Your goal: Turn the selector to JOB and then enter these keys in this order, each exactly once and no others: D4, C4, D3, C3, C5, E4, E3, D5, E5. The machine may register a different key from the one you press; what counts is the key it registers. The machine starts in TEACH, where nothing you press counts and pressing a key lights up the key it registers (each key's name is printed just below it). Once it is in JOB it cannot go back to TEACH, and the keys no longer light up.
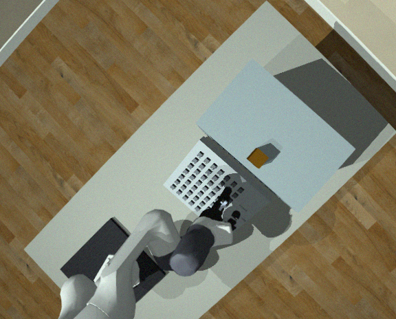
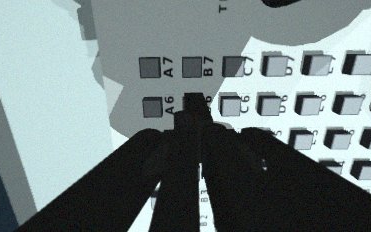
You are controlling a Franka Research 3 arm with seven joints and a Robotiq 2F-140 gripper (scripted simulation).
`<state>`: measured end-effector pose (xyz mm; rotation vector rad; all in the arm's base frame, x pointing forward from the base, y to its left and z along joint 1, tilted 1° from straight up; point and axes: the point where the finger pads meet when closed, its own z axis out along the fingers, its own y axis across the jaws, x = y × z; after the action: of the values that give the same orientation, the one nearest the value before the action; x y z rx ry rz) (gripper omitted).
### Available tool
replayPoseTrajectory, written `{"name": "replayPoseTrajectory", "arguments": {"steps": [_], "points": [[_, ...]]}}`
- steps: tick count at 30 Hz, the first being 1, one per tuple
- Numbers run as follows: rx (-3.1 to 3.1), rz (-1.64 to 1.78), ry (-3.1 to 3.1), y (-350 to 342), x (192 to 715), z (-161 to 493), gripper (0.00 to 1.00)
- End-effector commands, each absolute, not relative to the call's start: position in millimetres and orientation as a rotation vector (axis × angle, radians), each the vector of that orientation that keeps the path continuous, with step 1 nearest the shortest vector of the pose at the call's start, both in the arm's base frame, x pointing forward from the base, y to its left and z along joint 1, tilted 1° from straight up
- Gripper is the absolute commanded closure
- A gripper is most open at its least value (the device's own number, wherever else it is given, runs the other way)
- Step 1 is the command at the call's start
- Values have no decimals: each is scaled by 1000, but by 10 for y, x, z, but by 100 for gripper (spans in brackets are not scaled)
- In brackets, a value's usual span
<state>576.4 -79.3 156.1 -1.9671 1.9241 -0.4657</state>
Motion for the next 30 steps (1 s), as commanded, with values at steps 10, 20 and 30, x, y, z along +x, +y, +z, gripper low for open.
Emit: {"name": "replayPoseTrajectory", "arguments": {"steps": [10,20,30], "points": [[-1969,-470,1920,-797,5777,1560,90],[-1969,-470,1920,-798,5751,1609,90],[-1969,-470,1920,-800,5692,1722,90]]}}
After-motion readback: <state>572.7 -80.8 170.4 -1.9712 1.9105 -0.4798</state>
